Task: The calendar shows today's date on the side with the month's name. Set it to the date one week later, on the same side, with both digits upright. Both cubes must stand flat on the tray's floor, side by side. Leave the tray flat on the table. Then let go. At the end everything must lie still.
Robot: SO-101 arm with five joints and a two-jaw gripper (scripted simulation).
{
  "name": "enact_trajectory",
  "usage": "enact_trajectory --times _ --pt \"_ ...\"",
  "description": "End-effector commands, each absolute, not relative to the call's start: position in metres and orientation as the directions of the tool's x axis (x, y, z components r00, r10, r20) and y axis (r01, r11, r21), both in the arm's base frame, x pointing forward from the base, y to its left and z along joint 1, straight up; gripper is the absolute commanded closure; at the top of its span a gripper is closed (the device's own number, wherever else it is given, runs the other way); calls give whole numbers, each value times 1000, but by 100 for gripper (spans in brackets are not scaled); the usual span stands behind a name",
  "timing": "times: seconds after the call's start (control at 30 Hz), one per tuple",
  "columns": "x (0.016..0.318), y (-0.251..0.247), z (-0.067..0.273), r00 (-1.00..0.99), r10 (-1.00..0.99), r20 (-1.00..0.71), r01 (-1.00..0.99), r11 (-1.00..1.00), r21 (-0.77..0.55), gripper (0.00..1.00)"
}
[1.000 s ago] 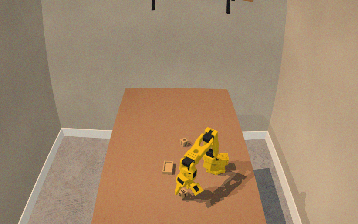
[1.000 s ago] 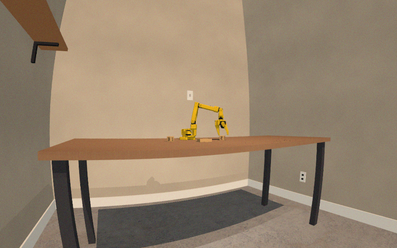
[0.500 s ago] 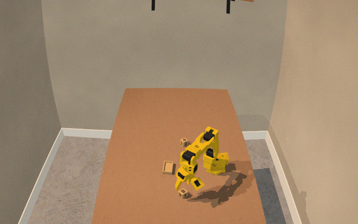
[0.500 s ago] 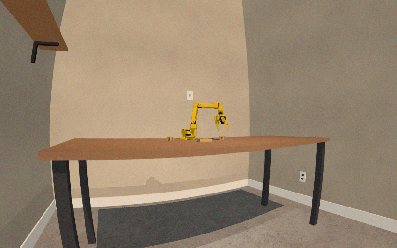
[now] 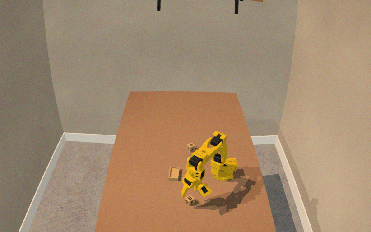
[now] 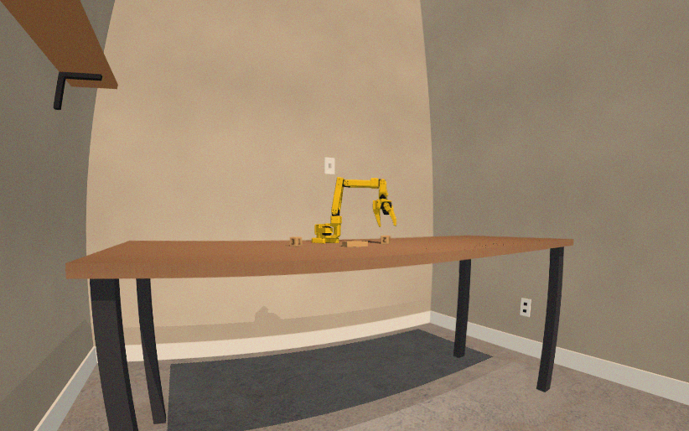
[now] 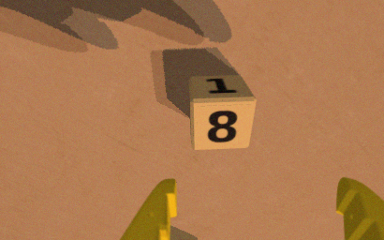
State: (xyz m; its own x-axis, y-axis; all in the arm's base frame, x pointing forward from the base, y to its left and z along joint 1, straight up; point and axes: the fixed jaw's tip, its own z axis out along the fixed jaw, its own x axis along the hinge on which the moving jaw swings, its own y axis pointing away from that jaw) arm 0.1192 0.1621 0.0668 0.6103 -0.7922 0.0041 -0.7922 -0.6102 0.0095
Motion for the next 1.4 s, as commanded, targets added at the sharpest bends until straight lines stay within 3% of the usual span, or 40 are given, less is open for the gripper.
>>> enact_trajectory --times 0.0,0.27,0.9,1.37 --pt "122 168 79 624 -781 -15 -780 -623 -55 64" --pt "123 170 86 625 -780 -26 -778 -620 -97 64" --pt "121 167 164 645 -753 -131 -703 -518 -487 65" --pt "122 165 169 642 -755 -137 -699 -501 -511 65"
